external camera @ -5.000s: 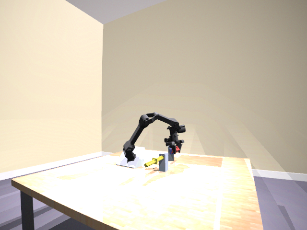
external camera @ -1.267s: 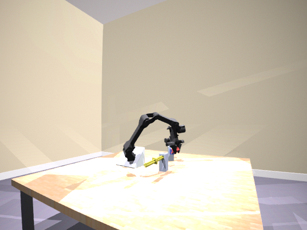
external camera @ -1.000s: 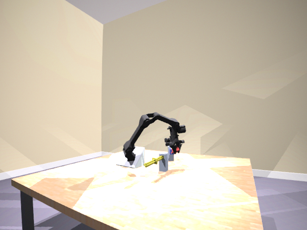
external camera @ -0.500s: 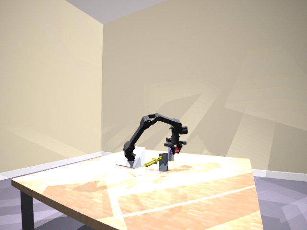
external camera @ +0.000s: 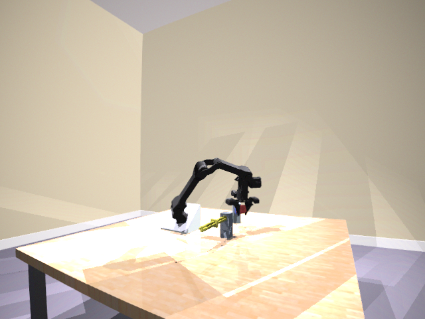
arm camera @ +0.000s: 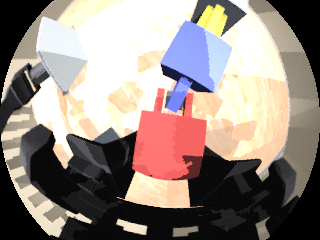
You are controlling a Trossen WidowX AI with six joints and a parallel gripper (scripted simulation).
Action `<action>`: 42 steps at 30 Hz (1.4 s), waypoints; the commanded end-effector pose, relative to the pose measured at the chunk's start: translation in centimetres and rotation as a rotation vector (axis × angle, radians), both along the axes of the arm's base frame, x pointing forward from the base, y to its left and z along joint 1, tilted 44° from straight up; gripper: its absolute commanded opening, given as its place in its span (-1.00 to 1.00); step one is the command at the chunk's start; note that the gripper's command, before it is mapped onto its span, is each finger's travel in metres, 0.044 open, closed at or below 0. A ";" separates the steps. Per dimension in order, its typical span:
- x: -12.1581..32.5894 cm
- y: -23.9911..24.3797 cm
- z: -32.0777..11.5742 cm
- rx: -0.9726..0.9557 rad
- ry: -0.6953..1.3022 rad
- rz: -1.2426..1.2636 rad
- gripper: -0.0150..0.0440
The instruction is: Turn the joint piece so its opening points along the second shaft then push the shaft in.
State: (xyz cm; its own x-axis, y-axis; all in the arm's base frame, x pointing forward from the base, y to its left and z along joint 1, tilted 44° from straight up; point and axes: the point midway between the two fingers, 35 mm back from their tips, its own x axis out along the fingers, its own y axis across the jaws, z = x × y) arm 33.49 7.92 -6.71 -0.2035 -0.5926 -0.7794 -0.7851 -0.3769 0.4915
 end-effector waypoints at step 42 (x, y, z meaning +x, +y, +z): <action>-0.9 -0.9 0.1 0.100 -0.121 -0.246 -0.31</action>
State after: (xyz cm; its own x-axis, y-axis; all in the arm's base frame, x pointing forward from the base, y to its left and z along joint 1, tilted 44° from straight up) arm 32.60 7.03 -6.66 -0.2328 -0.4559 -0.8590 -0.9098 -0.2099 0.3580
